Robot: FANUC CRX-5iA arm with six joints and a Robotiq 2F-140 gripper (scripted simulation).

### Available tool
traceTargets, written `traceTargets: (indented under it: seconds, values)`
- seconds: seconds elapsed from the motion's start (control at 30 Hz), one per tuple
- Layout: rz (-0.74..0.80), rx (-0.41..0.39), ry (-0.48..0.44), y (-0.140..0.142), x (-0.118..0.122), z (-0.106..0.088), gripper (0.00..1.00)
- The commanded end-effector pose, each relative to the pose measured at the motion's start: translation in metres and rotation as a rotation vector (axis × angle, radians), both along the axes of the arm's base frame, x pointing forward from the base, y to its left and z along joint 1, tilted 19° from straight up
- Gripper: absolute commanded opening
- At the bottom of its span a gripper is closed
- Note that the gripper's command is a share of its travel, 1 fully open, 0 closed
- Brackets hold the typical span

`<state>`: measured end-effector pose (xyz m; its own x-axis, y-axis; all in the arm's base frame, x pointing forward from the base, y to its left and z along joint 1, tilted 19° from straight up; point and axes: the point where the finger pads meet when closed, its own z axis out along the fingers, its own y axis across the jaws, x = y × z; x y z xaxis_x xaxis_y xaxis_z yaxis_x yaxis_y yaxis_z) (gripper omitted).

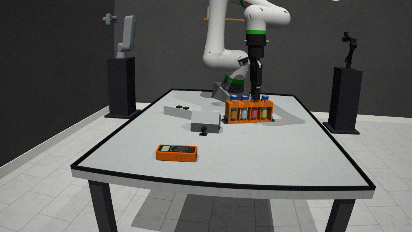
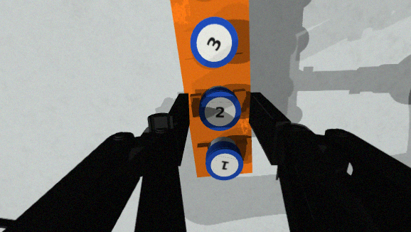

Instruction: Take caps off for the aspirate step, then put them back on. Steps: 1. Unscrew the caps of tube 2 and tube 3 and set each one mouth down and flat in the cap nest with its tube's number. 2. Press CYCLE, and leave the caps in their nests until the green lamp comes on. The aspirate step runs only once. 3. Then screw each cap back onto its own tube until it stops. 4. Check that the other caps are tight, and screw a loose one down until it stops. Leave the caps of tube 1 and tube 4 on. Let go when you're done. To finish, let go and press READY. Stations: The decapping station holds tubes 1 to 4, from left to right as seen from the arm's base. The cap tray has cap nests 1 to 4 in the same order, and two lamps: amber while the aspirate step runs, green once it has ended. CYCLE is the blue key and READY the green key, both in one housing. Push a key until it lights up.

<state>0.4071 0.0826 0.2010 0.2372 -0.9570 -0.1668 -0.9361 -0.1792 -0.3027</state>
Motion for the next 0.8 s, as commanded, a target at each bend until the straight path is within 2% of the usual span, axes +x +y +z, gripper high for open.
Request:
traceTargets:
  seconds: [0.0, 0.07, 0.13, 0.17, 0.37, 0.4, 0.77]
  values:
    - [-0.272, 0.043, 0.047, -0.0001, 0.0003, 0.0009, 0.41]
    - [-0.363, 0.069, 0.068, 0.0000, 0.0003, 0.0009, 0.41]
    - [-0.363, 0.069, 0.068, 0.0000, 0.0003, 0.0009, 0.41]
    - [-0.420, 0.082, 0.079, -0.0001, 0.0004, 0.0009, 0.41]
    - [-0.420, 0.082, 0.079, 0.0001, 0.0006, 0.0011, 0.41]
    - [-0.420, 0.082, 0.079, 0.0001, 0.0005, 0.0011, 0.30]
    - [-0.420, 0.083, 0.080, 0.0002, 0.0005, 0.0011, 0.30]
